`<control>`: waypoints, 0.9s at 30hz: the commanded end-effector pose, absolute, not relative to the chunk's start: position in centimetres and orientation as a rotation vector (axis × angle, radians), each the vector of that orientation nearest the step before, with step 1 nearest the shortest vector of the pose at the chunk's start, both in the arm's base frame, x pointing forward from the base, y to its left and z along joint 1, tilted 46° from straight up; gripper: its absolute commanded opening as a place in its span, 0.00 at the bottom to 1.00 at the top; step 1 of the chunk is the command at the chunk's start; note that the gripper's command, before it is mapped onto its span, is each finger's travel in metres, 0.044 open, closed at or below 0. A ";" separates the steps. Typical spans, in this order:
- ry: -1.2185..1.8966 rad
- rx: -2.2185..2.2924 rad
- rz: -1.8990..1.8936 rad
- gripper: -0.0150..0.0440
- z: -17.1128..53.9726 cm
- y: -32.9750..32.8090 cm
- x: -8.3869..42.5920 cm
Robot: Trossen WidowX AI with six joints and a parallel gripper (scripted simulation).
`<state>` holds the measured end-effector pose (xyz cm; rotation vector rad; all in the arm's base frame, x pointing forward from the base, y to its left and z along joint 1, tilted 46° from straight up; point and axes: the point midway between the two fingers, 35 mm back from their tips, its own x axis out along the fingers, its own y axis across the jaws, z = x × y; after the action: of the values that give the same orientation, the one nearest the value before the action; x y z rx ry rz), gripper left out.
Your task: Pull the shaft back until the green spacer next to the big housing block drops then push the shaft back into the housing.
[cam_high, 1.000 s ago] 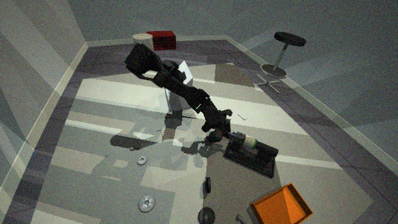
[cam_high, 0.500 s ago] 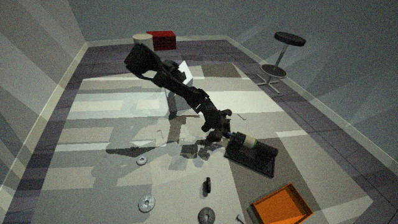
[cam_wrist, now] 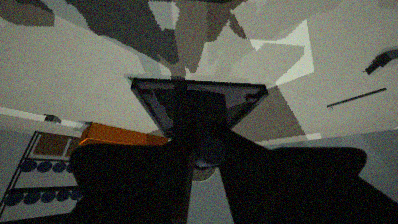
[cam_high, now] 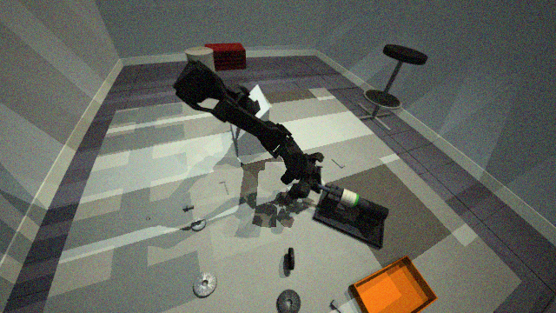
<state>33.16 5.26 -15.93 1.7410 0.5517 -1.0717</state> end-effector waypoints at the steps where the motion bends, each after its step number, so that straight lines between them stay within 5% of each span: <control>1: 0.551 1.737 -1.072 0.25 -15.9 5.2 33.1; 27: 0.551 1.737 -1.072 0.25 -15.7 5.0 32.9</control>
<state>32.99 5.12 -15.79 1.7409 0.5518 -1.0717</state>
